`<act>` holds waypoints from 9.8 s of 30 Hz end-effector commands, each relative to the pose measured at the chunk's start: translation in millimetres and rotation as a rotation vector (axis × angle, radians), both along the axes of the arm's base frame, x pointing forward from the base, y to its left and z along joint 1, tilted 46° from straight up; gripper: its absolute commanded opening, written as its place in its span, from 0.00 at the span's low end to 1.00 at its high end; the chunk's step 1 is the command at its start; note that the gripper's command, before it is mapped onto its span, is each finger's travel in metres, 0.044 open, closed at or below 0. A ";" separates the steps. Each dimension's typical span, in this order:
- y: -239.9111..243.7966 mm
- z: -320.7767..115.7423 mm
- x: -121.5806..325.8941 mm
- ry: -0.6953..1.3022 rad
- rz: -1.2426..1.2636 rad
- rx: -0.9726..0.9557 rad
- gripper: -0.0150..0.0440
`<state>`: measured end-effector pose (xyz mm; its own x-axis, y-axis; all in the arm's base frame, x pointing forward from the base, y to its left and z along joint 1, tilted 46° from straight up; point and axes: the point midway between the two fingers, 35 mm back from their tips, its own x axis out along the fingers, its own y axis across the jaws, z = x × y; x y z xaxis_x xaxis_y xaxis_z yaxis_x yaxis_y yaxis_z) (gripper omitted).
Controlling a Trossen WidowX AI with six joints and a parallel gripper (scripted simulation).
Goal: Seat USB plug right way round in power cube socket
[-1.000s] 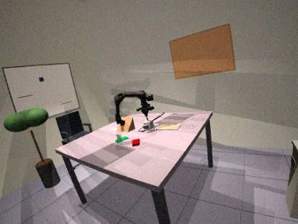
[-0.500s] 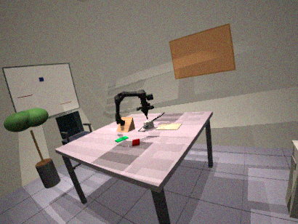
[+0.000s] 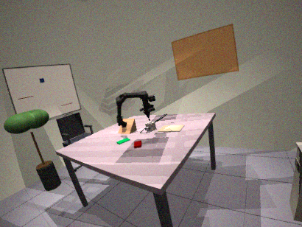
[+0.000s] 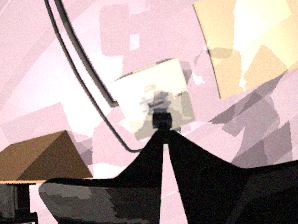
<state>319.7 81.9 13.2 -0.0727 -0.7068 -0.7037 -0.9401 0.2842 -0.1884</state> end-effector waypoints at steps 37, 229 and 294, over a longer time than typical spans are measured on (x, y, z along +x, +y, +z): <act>-0.4 -0.2 -0.5 -0.729 -0.727 -0.077 0.25; -5.2 -13.4 -1.3 -1.891 -2.058 -0.183 0.25; -10.6 -19.0 -1.9 -1.887 -2.062 -0.182 0.25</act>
